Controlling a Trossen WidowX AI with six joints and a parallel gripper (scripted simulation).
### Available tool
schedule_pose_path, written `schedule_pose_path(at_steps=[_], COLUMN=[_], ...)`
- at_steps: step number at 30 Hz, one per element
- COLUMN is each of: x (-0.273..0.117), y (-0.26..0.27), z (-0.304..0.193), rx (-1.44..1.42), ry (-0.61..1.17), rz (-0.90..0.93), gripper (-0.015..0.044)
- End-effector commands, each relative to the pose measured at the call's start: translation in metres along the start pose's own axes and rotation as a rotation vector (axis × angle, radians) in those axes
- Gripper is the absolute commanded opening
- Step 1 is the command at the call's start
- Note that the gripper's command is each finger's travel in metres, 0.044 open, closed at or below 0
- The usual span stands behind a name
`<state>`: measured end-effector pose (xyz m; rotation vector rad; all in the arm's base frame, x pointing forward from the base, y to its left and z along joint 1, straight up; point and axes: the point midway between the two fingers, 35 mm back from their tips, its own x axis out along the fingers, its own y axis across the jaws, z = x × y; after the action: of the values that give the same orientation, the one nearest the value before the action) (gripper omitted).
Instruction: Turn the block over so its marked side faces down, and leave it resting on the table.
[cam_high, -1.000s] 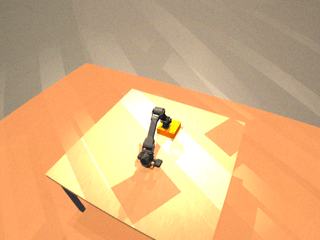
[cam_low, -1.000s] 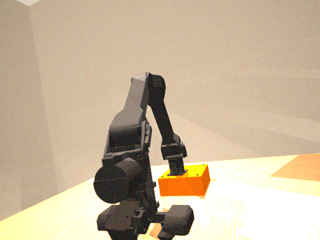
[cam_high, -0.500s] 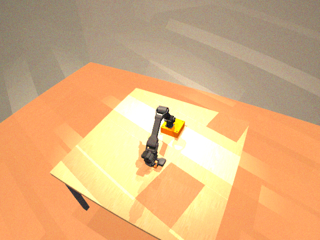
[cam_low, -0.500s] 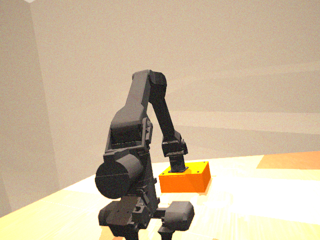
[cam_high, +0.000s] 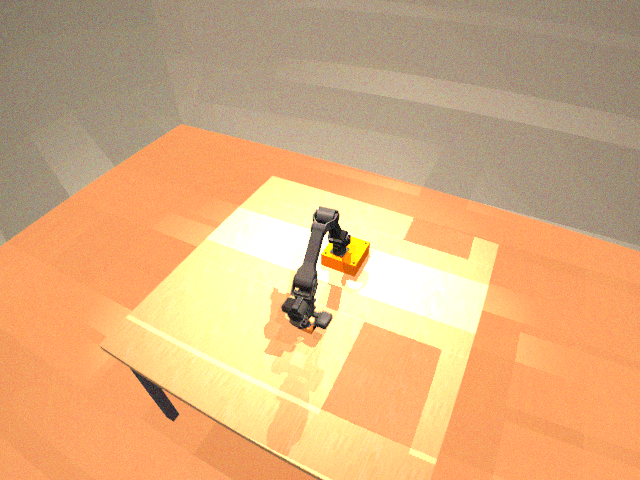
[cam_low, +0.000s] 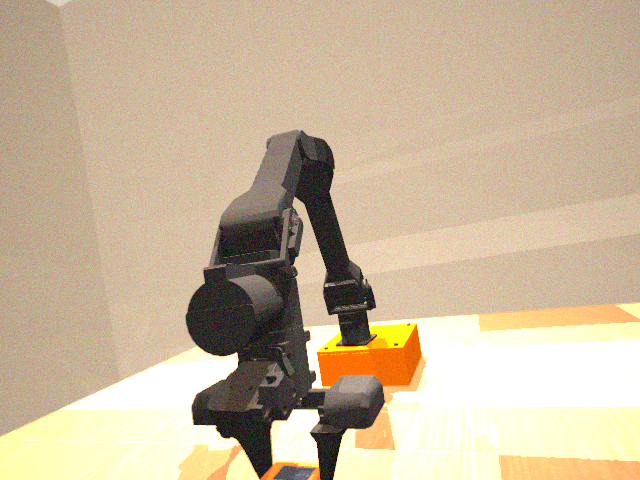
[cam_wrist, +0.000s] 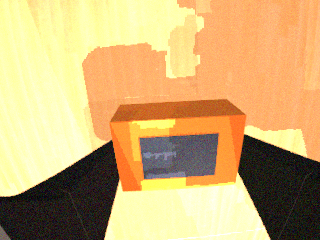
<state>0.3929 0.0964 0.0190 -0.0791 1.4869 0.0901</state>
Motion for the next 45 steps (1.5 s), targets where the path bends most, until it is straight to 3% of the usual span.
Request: schedule_pose_path(at_steps=[1,34,45], x=[0.003,0.006,0.016], y=[0.0,0.0,0.001], z=[0.0,-0.008,-0.003], rx=[-0.001,0.001,-0.005], ry=[-0.042,-0.527,-0.614], rz=[-0.004,-0.003,-0.004], gripper=[0.0,0.0,0.0])
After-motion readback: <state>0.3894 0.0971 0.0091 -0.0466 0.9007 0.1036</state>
